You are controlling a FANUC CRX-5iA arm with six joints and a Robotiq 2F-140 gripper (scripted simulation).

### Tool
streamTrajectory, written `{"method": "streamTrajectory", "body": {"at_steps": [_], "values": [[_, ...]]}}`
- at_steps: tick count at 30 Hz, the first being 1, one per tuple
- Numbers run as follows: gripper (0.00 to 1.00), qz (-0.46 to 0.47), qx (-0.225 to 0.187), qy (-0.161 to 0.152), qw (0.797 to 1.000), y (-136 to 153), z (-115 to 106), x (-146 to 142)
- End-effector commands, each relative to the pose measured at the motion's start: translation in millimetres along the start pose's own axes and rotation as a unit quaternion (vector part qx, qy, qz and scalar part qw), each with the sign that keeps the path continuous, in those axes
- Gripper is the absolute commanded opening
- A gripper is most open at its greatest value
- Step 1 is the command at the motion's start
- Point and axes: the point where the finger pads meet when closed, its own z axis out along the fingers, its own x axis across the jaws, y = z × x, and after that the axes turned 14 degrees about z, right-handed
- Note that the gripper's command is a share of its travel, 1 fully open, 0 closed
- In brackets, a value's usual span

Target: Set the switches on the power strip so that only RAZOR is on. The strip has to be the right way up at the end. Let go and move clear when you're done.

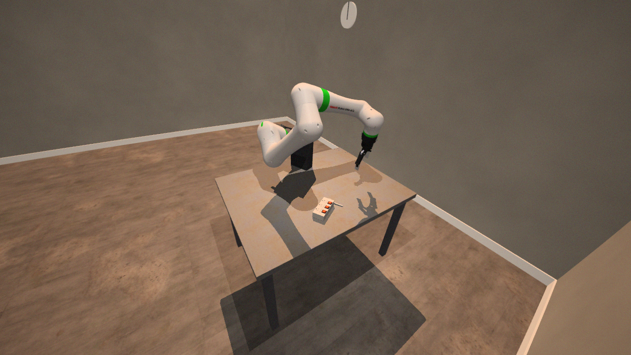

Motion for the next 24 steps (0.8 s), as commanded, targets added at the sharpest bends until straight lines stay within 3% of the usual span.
{"method": "streamTrajectory", "body": {"at_steps": [1, 2, 6, 7, 9, 10, 14, 16, 19, 20, 21, 22, 24], "values": [[1.00, 0.089, 0.006, 0.007, 0.996, -12, -5, 22], [1.00, 0.143, 0.008, 0.011, 0.990, -18, -8, 36], [1.00, 0.197, 0.010, 0.015, 0.980, -25, -11, 50], [1.00, 0.252, 0.013, 0.019, 0.968, -32, -14, 65], [1.00, 0.252, 0.013, 0.019, 0.968, -32, -14, 65], [1.00, 0.306, 0.016, 0.023, 0.952, -38, -16, 80], [1.00, 0.306, 0.016, 0.023, 0.952, -38, -16, 80], [1.00, 0.414, 0.024, 0.030, 0.909, -50, -22, 111], [1.00, 0.414, 0.024, 0.030, 0.909, -50, -22, 111], [1.00, 0.466, 0.029, 0.033, 0.883, -56, -24, 127], [1.00, 0.466, 0.029, 0.033, 0.883, -56, -24, 127], [1.00, 0.517, 0.034, 0.036, 0.855, -61, -26, 143], [1.00, 0.517, 0.034, 0.036, 0.855, -61, -26, 143]]}}
